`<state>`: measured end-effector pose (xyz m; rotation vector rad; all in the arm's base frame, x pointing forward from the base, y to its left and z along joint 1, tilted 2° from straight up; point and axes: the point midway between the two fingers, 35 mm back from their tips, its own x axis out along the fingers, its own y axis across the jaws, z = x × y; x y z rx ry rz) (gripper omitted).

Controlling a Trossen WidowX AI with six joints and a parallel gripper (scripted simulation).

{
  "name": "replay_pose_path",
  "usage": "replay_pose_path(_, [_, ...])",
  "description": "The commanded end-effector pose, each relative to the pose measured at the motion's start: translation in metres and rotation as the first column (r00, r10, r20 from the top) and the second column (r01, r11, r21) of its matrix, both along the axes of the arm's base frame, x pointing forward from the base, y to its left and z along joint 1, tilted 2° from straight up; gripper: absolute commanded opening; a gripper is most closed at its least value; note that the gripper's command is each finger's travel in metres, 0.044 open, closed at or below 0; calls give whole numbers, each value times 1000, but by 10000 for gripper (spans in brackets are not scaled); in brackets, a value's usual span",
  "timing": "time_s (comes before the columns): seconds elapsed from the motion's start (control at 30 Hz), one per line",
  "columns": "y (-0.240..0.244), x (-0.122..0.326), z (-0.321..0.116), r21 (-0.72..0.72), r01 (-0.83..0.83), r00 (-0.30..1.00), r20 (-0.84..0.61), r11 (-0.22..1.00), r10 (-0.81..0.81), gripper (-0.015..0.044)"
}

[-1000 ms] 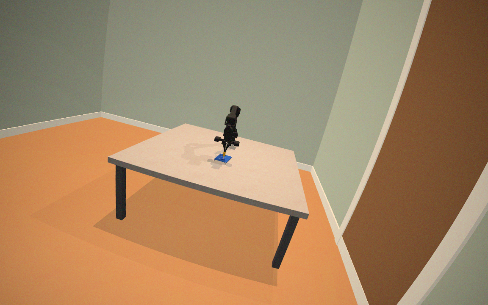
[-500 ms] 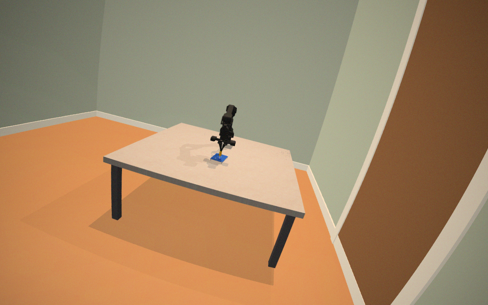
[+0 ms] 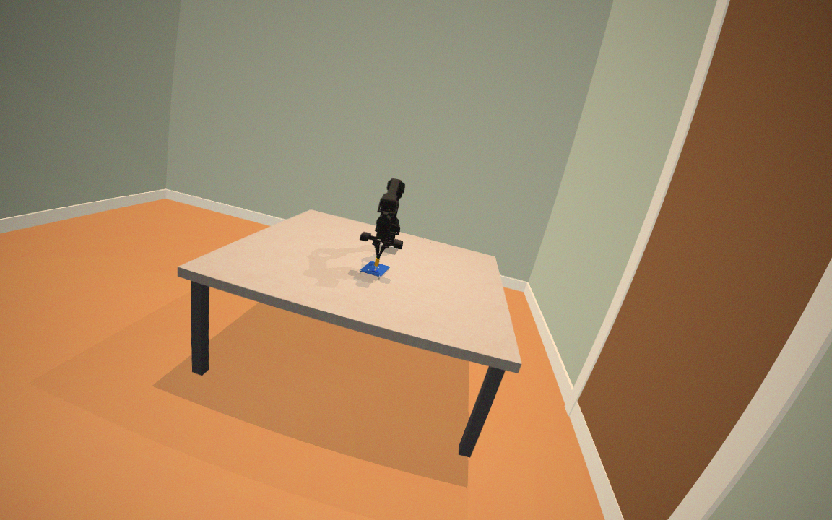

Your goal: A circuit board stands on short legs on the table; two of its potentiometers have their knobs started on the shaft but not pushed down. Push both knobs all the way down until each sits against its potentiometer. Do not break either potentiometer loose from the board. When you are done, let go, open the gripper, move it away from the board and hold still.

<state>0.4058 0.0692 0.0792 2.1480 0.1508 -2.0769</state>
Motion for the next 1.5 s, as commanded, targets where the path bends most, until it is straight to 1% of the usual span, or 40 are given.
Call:
replay_pose_path(0.0, [-2,1,-16,-8,-2,1000,-8,1000,2,0])
replay_pose_path(1.47, [-2,2,-32,-8,-1,1000,-8,1000,1,0])
